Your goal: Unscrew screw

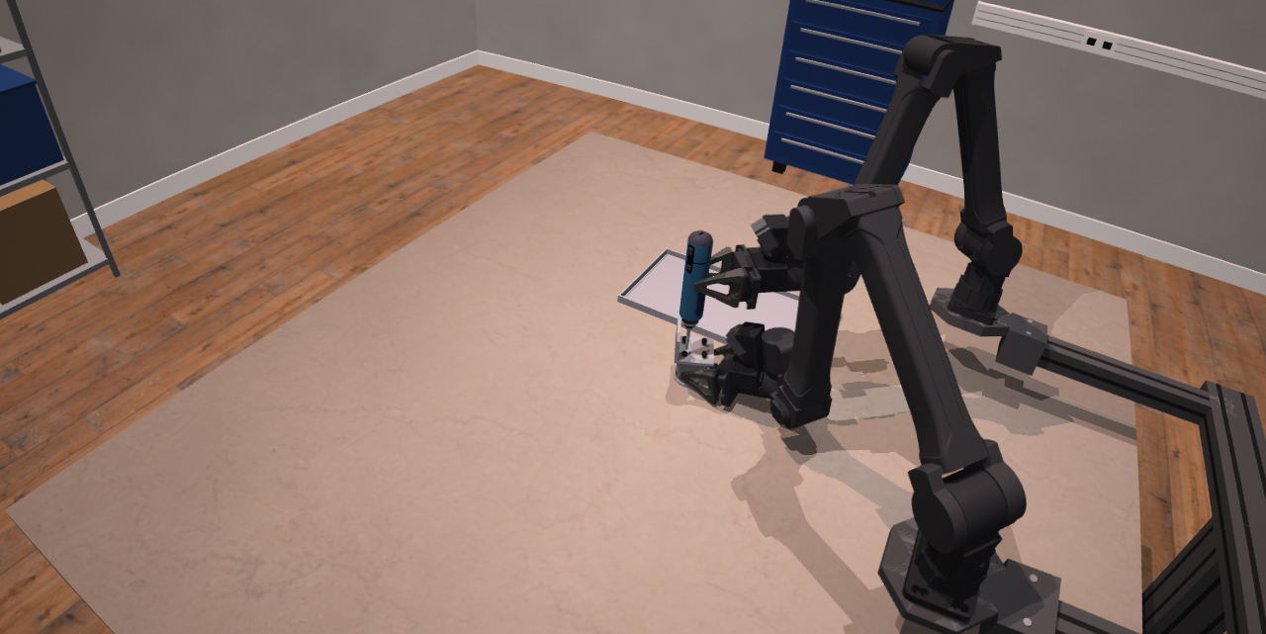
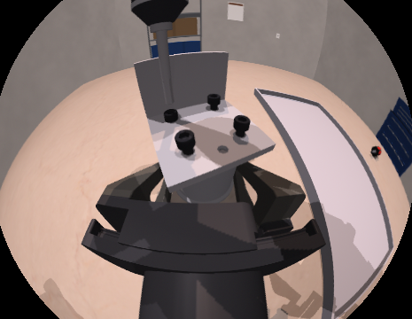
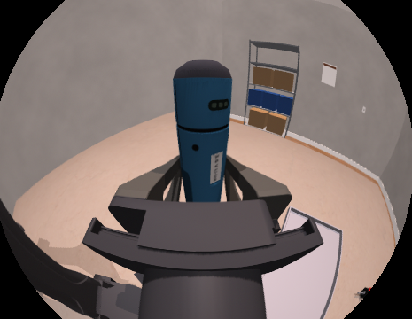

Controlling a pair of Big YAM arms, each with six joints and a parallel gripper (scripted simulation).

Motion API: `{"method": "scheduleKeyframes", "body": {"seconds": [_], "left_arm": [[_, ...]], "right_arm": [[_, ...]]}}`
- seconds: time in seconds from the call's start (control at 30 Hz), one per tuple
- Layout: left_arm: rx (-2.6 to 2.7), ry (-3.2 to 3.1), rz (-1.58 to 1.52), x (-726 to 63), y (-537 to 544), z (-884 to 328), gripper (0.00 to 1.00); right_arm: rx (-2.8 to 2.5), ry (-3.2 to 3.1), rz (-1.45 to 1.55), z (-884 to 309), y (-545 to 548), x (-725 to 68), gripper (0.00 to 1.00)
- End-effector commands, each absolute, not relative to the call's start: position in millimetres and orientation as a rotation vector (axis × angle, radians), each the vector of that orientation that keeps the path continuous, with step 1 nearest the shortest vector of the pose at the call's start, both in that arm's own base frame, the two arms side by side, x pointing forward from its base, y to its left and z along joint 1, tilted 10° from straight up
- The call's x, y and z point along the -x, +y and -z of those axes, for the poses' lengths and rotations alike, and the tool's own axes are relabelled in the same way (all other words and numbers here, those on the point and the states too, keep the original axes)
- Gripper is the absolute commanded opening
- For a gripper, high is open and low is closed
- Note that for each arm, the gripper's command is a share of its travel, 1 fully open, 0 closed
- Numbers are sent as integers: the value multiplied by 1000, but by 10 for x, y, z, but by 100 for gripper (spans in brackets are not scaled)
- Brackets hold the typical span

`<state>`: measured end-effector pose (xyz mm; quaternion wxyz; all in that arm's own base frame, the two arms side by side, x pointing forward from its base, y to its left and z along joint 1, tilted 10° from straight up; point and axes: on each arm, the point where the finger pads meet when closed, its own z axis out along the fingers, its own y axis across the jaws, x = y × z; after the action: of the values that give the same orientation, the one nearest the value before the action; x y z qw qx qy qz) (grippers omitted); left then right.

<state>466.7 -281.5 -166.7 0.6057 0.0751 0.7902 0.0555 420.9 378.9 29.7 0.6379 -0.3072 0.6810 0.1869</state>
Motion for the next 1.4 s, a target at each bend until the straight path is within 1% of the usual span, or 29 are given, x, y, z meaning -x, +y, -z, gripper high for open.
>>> {"method": "scheduleKeyframes", "body": {"seconds": [0.0,1.37], "left_arm": [[-167,1814,-120,-4706,-2858,1619,59],[-167,1814,-120,-4706,-2858,1619,59]], "right_arm": [[662,1441,-442,-713,3961,-4412,42],[662,1440,-443,-722,3967,-4412,42]]}}
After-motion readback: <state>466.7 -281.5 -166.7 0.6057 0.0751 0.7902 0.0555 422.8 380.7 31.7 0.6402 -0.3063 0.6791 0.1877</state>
